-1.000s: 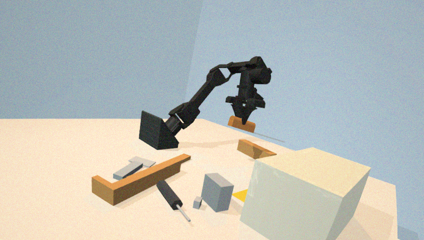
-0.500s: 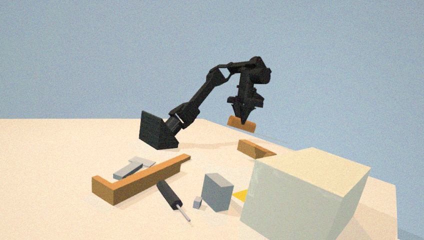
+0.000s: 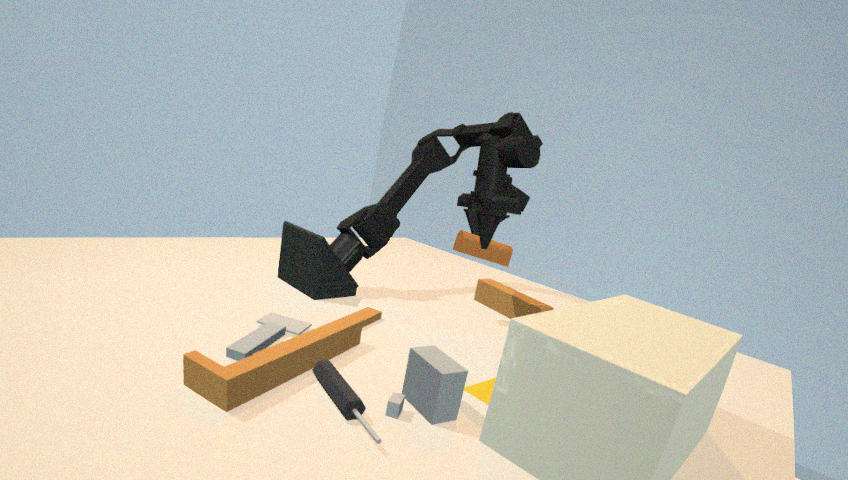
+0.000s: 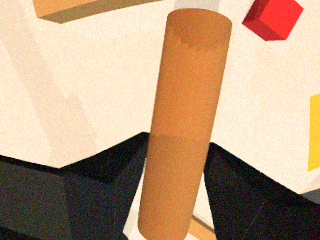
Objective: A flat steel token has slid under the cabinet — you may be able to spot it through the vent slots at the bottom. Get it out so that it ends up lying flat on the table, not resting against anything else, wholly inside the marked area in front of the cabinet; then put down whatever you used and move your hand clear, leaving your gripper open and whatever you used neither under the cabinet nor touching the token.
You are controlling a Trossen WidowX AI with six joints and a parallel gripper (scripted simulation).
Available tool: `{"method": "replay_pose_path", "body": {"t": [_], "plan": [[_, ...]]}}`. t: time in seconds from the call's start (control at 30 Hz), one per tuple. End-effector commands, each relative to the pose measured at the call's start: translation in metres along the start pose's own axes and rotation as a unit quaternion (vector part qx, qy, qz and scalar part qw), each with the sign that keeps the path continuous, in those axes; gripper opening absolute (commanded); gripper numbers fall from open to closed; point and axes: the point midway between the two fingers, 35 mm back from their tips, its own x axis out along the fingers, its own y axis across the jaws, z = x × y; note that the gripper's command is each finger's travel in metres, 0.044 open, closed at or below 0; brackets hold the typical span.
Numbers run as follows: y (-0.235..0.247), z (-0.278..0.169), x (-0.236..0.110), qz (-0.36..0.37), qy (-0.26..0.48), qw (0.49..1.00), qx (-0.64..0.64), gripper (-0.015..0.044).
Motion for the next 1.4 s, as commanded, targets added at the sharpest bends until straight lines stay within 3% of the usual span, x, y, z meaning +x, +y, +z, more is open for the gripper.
{"method": "replay_pose_path", "body": {"t": [0.0, 1.37], "plan": [[0.0005, 0.0009, -0.0007, 0.0, -0.004, 1.0, 0.017, 0.0], [0.0046, -0.0015, -0.0011, -0.003, -0.006, 0.984, 0.178, 0.0]]}}
